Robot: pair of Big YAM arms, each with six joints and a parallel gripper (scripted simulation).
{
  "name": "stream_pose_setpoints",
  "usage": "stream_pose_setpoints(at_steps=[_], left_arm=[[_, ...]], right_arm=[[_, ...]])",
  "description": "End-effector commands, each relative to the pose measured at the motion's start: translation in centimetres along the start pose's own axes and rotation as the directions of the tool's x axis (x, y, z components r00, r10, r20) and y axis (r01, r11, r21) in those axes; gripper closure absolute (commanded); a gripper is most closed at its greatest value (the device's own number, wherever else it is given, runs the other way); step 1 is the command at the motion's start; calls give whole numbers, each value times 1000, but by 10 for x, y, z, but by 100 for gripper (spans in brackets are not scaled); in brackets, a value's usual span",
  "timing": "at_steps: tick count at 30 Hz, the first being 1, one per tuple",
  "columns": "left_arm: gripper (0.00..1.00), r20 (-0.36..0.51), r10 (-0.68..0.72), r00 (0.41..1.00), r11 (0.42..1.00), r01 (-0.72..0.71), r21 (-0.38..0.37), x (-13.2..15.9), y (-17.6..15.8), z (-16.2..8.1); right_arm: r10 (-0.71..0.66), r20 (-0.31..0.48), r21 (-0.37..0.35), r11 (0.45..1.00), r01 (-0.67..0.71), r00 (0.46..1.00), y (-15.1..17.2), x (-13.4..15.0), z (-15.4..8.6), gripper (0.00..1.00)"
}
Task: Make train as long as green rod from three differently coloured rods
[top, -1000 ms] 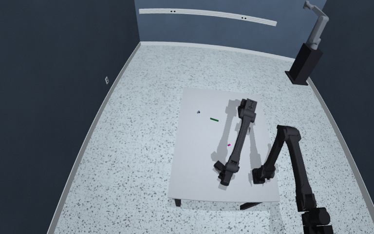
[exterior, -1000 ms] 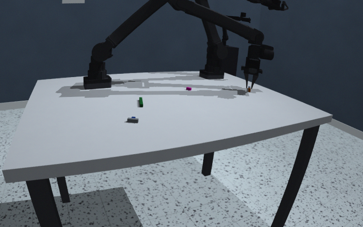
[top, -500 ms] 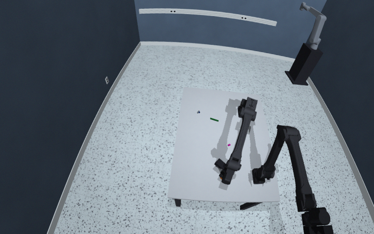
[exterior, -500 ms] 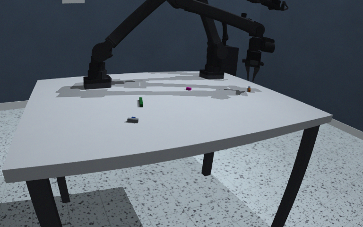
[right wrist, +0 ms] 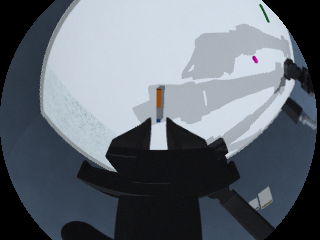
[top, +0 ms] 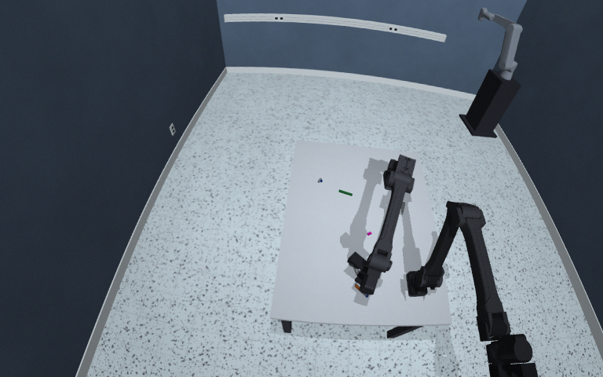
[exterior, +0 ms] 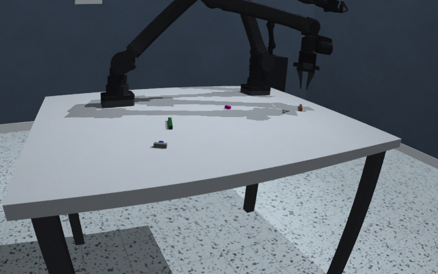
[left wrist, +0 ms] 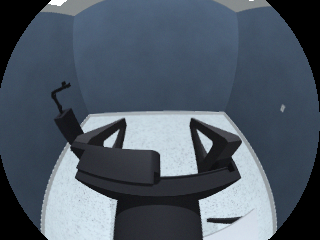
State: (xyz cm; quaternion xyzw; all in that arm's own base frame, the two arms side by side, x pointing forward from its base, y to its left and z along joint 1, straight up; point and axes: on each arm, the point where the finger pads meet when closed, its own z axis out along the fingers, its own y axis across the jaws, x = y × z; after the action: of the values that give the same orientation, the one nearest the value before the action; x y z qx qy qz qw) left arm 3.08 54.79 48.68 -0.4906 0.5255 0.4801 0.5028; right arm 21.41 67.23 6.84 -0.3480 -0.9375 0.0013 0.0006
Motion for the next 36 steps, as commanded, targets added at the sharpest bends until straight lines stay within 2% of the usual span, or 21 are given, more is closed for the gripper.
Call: stream_pose_setpoints(at_steps=[1, 2, 36], left_arm=[[0, 34, -11, 999, 1000, 12, -10, -14, 5, -4], [0, 34, -11, 999, 1000, 12, -10, -14, 5, -4], [0, 34, -11, 999, 1000, 12, -10, -14, 5, -4]], right_arm=[[-7, -32, -82, 997, 4, 999, 10, 14, -57, 77], [-7, -32, -82, 997, 4, 999, 10, 14, -57, 0], [-7, -30, -75, 997, 5, 1000, 10, 14, -52, 0]])
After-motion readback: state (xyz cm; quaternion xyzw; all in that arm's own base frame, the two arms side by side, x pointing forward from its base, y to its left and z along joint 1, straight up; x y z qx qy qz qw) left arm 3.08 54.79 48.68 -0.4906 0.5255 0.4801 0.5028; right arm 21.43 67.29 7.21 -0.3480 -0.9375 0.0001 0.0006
